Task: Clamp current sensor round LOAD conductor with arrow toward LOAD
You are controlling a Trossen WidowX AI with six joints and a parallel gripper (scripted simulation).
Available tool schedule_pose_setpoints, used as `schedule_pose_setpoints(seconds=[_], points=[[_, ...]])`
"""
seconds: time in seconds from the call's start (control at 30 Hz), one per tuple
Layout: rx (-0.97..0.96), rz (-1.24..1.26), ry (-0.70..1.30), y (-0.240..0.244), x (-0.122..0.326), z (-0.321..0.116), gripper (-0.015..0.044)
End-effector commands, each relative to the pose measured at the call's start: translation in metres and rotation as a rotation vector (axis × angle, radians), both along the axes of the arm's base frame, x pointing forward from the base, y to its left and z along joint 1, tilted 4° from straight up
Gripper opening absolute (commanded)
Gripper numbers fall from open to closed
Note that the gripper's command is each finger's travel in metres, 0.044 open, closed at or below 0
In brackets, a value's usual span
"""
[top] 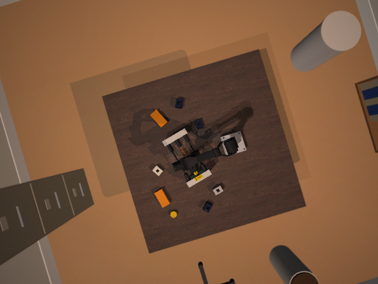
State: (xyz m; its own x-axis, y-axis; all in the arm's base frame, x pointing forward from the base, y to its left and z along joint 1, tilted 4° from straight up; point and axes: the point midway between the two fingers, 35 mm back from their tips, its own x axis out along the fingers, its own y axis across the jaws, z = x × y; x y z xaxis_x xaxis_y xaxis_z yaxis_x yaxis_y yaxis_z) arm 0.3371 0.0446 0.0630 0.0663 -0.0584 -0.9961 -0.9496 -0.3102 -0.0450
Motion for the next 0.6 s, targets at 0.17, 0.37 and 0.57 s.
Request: schedule_pose_setpoints(seconds=[0.17, 0.37, 0.57], points=[[0.000, 0.000, 0.001, 0.000, 0.000, 0.000, 0.0440], [0.000, 0.000, 0.001, 0.000, 0.000, 0.000, 0.0440], [-0.002, 0.001, 0.012, 0.004, 0.003, 0.027, 0.0440]])
